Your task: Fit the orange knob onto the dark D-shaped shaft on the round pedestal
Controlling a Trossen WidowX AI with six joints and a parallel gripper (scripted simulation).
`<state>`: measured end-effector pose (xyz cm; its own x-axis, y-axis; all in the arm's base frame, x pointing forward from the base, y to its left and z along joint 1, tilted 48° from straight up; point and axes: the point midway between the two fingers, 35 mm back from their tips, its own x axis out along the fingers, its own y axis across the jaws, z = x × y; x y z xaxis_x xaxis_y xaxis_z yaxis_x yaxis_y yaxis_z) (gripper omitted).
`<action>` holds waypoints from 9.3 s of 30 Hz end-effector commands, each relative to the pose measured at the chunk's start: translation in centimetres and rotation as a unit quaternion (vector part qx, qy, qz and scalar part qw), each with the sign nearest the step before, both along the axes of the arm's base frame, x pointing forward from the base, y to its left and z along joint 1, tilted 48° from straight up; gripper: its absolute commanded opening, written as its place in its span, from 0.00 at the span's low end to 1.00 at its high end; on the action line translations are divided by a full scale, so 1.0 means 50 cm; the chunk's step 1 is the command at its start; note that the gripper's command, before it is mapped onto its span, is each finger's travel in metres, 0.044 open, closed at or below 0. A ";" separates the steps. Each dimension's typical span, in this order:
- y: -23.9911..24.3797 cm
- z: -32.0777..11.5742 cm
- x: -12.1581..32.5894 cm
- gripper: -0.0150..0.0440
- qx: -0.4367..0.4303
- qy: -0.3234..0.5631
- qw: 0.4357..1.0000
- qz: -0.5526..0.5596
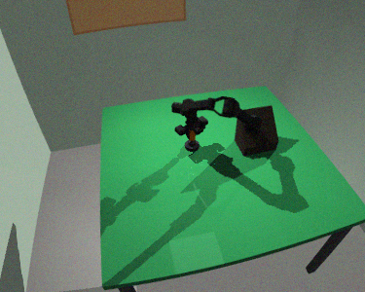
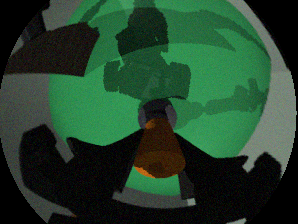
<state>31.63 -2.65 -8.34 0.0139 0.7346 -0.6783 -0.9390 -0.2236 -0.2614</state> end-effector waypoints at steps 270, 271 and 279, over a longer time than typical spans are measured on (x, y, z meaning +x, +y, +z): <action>-0.001 -0.001 0.000 0.25 0.014 0.733 -0.039 -0.678; 0.000 -0.001 -0.001 0.25 0.014 0.733 -0.039 -0.678; 0.002 -0.003 -0.003 0.25 0.014 0.733 -0.039 -0.678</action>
<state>31.49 -2.61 -8.40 0.0139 0.7346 -0.6783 0.9615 0.1764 0.2107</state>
